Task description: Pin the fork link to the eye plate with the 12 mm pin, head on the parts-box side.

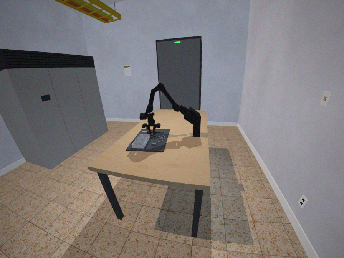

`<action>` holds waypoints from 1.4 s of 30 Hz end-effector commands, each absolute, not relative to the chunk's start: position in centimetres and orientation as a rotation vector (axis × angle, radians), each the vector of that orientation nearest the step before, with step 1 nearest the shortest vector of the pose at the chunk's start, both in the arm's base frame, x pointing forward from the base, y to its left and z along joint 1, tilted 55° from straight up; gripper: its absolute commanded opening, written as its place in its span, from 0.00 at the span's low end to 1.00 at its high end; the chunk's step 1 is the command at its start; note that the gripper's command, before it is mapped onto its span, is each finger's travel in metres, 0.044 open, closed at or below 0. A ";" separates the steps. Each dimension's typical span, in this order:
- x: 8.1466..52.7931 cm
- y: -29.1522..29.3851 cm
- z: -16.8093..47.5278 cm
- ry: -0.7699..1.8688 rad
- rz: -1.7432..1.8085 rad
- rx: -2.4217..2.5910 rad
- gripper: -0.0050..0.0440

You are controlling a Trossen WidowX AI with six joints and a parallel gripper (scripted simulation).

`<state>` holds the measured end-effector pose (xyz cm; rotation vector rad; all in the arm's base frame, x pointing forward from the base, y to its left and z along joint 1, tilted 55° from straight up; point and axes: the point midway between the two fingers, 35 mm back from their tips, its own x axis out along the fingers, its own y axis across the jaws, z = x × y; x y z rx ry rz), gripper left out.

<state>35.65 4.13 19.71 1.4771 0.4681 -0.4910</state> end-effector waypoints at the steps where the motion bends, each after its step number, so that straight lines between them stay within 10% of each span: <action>1: 35.0 3.4 20.9 0.427 -0.491 1.486 0.41; 40: 33.4 3.6 22.3 0.430 -0.484 1.486 0.41; 41: 33.4 3.6 22.3 0.430 -0.484 1.486 0.00; 42: 33.4 3.6 22.3 0.430 -0.484 1.486 0.00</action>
